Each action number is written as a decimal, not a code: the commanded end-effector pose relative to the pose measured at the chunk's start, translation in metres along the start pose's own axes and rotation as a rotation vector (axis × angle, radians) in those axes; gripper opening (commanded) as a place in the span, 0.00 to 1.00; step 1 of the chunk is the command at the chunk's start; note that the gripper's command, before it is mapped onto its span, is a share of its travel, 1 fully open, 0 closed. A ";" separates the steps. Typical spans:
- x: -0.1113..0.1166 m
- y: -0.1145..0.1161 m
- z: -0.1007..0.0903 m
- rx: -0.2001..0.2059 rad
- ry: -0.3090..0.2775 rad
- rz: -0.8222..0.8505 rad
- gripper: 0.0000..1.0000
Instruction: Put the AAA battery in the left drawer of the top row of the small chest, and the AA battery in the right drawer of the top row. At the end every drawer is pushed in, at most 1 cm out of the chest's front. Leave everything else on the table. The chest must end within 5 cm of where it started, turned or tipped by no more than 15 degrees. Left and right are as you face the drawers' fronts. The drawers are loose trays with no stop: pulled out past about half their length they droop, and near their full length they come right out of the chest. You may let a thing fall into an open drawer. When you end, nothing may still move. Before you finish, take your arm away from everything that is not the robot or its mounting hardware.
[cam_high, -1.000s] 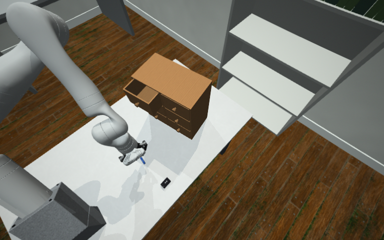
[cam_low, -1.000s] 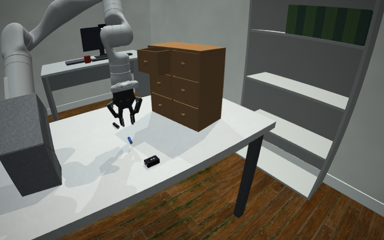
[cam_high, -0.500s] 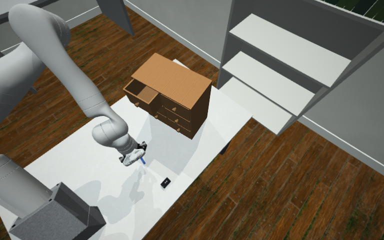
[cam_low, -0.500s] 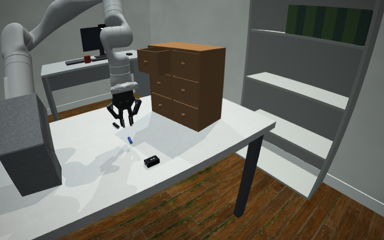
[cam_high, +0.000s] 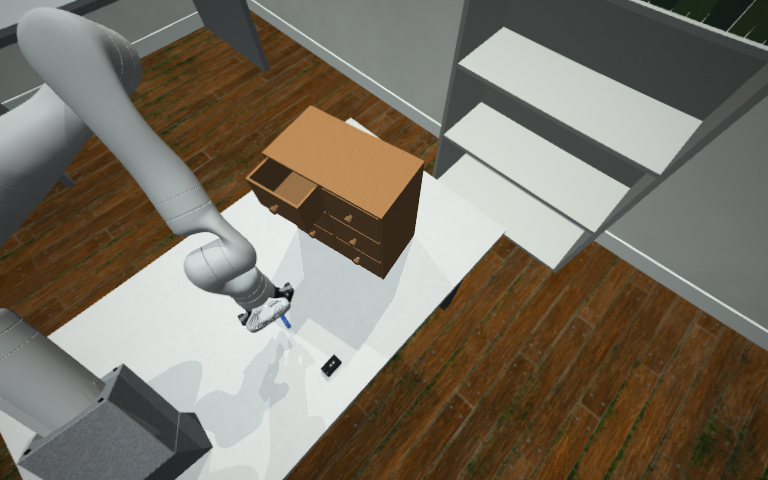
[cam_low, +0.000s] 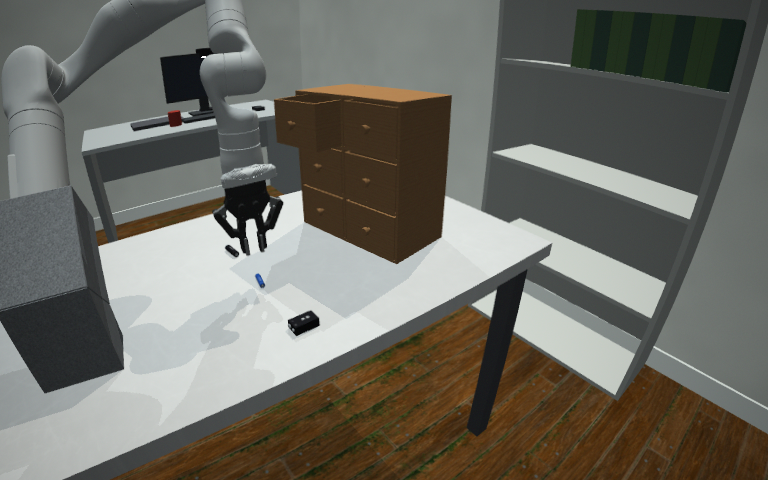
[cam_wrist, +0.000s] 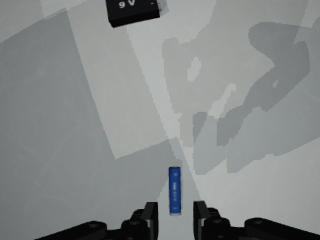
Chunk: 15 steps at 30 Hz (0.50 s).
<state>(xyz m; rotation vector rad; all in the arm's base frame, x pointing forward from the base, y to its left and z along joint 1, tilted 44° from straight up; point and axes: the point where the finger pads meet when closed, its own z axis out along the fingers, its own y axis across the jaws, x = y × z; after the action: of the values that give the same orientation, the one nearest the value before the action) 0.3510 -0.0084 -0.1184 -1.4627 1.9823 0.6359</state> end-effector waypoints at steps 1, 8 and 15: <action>0.000 0.000 0.000 0.001 0.001 0.000 0.24; 0.000 0.000 0.006 0.001 0.001 0.000 0.24; 0.000 0.000 0.020 0.001 0.001 0.000 0.24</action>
<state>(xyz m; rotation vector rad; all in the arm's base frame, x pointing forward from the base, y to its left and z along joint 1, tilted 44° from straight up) 0.3563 0.0000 -0.1285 -1.4618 1.9834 0.6249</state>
